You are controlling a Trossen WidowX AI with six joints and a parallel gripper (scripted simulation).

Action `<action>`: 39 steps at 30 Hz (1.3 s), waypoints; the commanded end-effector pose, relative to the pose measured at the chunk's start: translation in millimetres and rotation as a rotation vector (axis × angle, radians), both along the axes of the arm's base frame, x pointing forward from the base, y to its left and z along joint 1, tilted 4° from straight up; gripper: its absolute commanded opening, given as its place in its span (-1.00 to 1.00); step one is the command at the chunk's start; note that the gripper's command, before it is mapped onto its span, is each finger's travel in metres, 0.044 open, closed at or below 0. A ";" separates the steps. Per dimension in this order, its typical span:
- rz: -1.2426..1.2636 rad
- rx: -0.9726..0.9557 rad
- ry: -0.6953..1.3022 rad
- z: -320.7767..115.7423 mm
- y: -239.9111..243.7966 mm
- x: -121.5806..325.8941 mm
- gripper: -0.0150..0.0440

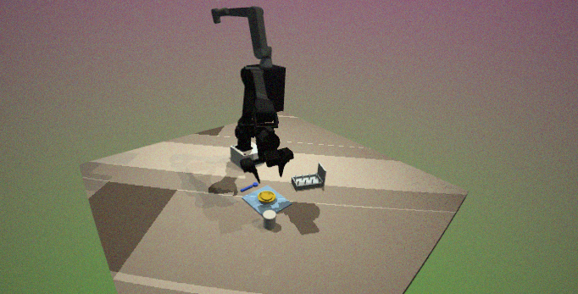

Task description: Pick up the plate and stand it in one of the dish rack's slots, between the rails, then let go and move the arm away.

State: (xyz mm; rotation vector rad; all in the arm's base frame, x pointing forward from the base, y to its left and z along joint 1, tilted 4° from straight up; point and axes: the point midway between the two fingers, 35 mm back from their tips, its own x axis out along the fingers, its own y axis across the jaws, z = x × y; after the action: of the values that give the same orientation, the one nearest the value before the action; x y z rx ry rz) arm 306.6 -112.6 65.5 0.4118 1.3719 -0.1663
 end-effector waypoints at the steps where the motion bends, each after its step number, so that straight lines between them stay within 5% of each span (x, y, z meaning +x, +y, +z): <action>1: 0.116 -0.038 0.043 -14.0 2.5 -2.9 0.86; 10: 0.377 -0.107 0.130 -39.5 7.2 -8.5 0.86; 39: 0.383 -0.108 0.132 -78.5 8.1 -8.0 0.86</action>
State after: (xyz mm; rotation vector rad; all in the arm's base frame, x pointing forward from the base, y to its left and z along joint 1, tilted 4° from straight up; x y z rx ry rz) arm 300.8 -105.0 -6.4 0.0443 1.5295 0.0490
